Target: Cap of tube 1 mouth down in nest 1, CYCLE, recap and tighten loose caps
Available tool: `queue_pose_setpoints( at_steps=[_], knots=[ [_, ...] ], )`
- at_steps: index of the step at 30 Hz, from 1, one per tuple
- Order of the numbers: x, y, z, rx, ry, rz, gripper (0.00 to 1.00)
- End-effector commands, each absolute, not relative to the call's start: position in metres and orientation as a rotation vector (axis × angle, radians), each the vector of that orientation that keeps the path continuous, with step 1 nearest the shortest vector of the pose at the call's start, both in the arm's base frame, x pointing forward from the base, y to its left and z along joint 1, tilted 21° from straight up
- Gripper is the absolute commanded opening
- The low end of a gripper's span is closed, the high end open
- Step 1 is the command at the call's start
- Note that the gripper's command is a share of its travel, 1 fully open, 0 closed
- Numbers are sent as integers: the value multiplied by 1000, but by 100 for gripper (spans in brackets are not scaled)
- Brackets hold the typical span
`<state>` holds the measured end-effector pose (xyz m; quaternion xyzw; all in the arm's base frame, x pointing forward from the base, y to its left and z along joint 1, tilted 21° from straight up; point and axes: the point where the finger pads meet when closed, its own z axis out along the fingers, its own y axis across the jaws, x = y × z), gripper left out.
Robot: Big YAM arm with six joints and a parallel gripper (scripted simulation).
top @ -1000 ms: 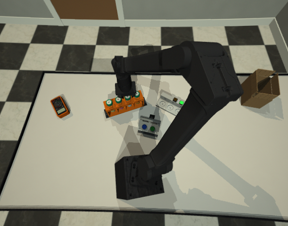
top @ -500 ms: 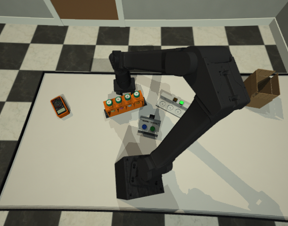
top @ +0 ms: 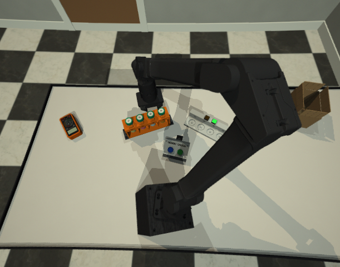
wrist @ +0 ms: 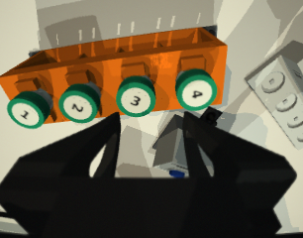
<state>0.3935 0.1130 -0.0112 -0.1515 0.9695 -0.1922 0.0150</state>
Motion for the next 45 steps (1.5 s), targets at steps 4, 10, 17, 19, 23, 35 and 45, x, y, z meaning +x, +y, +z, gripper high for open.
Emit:
queue_pose_setpoints(
  at_steps=[4, 10, 17, 19, 23, 35, 45],
  knots=[
    [431, 84, 28, -821, 2940, -567, 49],
    [414, 91, 12, -889, 2962, -579, 49],
    [412, 72, -12, -853, 2989, -586, 49],
    [417, 71, -15, -848, 2981, -584, 49],
    [412, 69, -28, -865, 2984, -587, 49],
    [431, 76, -12, -833, 2928, -571, 49],
    [438, 79, -5, -828, 2918, -568, 49]
  ],
)
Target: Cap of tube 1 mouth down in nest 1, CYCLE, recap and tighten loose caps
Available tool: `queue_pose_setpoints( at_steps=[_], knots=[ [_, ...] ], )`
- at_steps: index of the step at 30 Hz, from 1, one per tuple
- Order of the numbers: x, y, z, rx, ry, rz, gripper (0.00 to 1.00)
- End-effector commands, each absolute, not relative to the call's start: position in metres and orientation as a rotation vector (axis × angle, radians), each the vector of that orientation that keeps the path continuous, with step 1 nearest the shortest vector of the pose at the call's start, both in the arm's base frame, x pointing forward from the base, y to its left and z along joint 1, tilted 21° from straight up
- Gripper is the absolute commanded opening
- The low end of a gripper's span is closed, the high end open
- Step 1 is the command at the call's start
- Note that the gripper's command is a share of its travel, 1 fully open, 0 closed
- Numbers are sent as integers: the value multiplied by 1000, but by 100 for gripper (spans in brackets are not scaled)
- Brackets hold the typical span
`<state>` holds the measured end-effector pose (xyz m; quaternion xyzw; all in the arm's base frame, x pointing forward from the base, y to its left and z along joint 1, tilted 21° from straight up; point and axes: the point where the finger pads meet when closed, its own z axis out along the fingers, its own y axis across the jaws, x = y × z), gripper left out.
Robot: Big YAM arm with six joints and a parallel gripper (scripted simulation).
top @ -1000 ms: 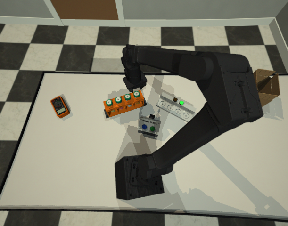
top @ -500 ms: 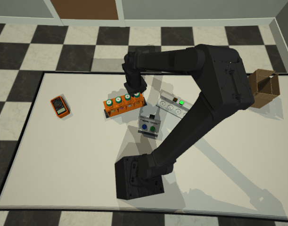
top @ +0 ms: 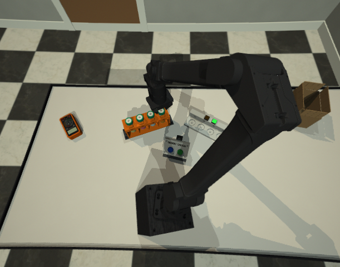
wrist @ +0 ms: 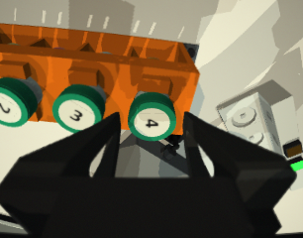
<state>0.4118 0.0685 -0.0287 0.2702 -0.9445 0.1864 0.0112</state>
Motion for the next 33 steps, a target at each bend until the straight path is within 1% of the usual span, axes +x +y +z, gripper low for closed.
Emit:
queue_pose_setpoints(
  at_steps=[1, 14, 17, 18, 23, 29, 30, 33],
  knots=[
    [430, 76, -10, 858, -3005, 587, 49],
    [417, 67, -35, 852, -2955, 581, 49],
    [416, 66, -35, 849, -2956, 581, 49],
    [430, 70, -24, 845, -2995, 586, 49],
    [423, 68, -36, 854, -2967, 583, 49],
    [424, 67, -30, 847, -2983, 585, 49],
    [424, 70, -29, 848, -2979, 585, 0],
    [424, 70, -29, 848, -2979, 585, 0]
  ],
)
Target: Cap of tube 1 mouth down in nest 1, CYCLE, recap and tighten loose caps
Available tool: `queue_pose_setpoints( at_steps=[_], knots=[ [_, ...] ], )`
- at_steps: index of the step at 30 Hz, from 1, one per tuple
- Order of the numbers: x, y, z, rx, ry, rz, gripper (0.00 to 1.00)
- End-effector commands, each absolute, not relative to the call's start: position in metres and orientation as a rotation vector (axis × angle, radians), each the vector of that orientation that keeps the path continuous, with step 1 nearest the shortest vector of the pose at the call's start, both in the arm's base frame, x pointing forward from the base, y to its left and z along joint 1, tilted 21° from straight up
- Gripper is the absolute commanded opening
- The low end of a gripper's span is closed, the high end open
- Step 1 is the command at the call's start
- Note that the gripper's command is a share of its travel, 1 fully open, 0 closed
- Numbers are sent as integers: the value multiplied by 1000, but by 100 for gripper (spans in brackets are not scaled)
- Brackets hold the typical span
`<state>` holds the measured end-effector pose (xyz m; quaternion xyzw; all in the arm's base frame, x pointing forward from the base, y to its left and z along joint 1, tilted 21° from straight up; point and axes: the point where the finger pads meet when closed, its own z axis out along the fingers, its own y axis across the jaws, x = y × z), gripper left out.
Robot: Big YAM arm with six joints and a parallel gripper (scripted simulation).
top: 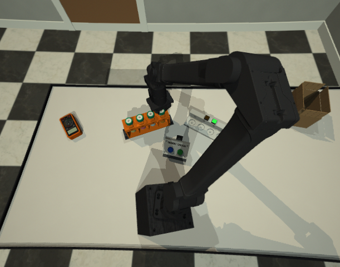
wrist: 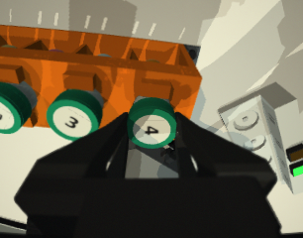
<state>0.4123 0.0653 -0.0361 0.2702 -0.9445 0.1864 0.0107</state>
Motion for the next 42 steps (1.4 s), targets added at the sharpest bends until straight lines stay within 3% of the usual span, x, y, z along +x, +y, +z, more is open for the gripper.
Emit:
queue_pose_setpoints(
  at_steps=[1, 11, 42],
  knots=[
    [424, 70, -29, 848, -2979, 585, 0],
    [424, 70, -29, 848, -2979, 585, 0],
    [424, 69, -29, 81, -3199, 577, 0]
  ],
)
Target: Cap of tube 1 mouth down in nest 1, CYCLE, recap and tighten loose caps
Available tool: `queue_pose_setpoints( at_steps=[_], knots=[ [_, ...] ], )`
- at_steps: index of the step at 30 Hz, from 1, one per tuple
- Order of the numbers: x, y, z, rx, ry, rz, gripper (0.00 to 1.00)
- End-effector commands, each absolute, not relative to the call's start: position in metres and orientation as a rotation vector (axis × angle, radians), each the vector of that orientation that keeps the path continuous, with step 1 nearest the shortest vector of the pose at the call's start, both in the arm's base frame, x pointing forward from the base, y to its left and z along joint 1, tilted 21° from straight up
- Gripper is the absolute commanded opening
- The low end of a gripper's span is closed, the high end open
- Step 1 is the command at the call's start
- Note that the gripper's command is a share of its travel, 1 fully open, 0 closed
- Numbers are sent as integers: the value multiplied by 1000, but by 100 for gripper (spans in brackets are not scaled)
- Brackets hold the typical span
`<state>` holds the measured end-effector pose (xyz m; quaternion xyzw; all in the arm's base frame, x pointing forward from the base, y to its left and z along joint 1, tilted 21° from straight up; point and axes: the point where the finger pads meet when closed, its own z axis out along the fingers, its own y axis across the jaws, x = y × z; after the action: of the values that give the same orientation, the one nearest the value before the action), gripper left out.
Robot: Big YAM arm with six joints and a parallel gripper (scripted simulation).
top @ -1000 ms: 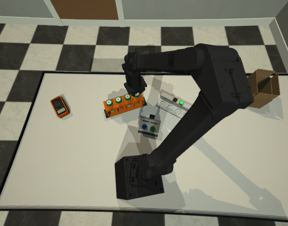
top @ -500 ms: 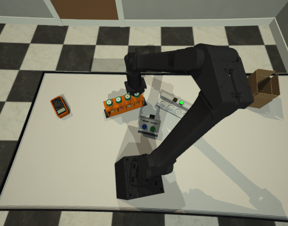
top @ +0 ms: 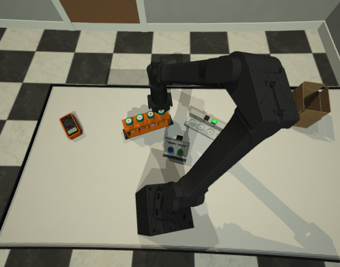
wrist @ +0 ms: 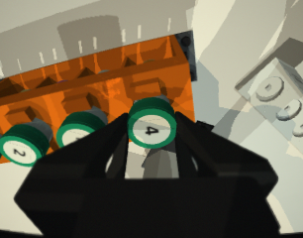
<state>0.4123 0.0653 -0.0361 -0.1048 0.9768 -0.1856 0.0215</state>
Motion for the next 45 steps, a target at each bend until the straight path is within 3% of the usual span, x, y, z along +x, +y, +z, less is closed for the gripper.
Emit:
queue_pose_setpoints(
  at_steps=[1, 35, 36, 45],
  knots=[
    [424, 69, -29, -76, 2982, -537, 0],
    [424, 69, -29, -76, 2982, -537, 0],
    [424, 69, -29, -76, 2982, -537, 49],
    [424, 70, -29, -99, 2991, -544, 49]
  ],
)
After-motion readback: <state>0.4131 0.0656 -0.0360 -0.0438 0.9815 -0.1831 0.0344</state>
